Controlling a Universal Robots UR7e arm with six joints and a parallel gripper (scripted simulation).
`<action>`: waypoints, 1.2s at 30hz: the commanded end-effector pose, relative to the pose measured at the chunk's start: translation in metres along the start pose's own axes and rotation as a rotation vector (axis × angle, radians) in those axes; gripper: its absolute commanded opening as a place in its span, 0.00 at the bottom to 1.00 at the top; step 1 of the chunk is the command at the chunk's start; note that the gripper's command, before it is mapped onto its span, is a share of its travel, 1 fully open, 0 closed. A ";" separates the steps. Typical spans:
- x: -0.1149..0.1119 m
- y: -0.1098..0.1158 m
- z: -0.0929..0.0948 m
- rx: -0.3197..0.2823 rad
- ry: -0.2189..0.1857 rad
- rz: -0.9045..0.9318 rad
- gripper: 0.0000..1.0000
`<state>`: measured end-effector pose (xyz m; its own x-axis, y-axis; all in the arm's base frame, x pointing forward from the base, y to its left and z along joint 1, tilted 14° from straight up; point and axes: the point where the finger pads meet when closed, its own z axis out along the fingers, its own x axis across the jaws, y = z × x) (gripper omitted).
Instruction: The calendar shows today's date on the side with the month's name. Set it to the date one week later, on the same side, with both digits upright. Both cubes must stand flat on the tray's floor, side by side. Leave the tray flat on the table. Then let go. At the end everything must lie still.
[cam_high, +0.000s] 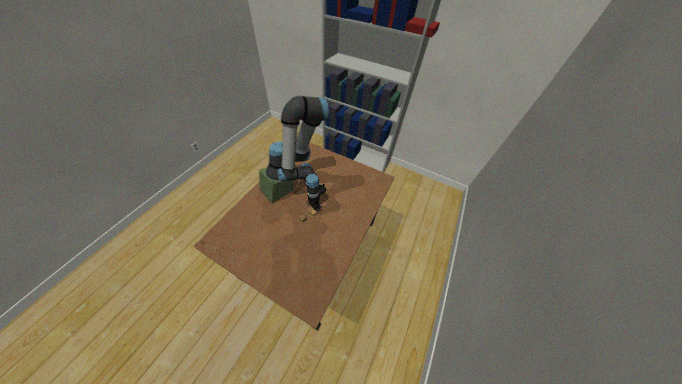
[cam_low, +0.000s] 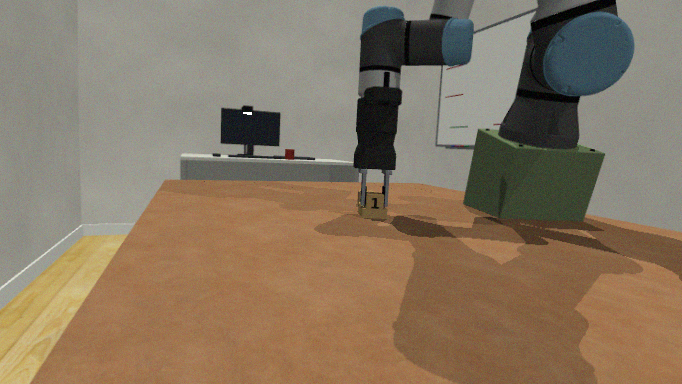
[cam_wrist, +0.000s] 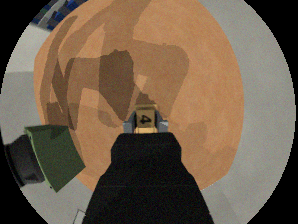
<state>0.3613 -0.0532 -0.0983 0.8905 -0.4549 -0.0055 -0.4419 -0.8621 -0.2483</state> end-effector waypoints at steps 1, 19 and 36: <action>0.000 0.000 0.000 0.000 0.001 0.000 0.60; 0.000 0.000 0.000 0.000 0.001 0.000 0.60; 0.000 0.000 0.000 0.000 0.001 0.000 0.66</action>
<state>0.3613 -0.0532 -0.0983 0.8905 -0.4549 -0.0055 -0.4419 -0.8621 -0.2483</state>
